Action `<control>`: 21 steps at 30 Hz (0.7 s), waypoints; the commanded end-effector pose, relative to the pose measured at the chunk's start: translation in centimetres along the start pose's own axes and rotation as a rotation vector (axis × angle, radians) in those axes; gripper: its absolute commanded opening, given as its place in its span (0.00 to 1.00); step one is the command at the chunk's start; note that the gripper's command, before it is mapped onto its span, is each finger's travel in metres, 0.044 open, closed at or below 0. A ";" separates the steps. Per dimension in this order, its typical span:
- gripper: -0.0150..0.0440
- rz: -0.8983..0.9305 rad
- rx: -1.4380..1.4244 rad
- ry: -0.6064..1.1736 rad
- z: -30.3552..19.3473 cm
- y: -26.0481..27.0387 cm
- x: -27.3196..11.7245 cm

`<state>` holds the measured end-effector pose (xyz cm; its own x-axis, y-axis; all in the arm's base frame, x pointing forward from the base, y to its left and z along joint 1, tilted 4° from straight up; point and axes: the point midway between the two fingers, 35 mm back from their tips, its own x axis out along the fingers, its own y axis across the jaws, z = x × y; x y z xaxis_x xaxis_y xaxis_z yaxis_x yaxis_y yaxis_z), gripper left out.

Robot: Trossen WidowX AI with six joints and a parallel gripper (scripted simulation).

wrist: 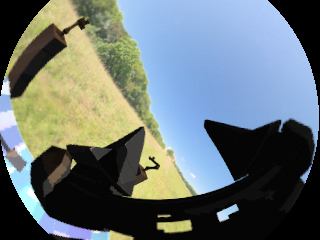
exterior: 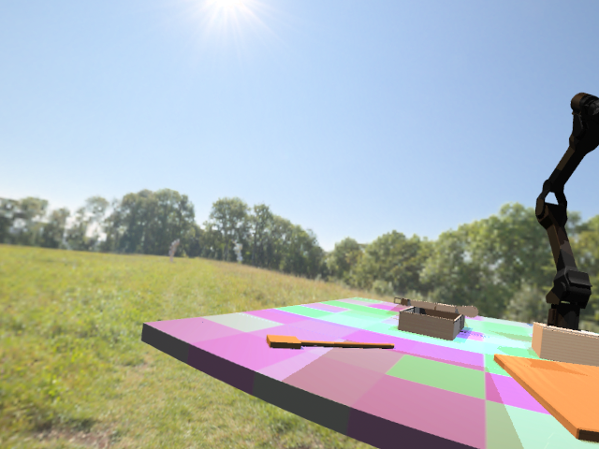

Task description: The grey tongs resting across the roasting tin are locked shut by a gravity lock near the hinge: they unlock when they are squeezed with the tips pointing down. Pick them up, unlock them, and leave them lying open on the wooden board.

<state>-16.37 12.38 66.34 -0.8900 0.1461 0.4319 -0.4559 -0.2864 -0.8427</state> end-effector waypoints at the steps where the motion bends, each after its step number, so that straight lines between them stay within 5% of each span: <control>1: 0.98 -0.002 0.002 0.007 -0.2 0.0 0.0; 21: 1.00 -0.268 0.080 0.526 -15.0 -4.3 -7.0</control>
<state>-10.28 24.49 63.07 -0.6997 0.5889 0.4045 -0.6377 -0.2595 -0.7252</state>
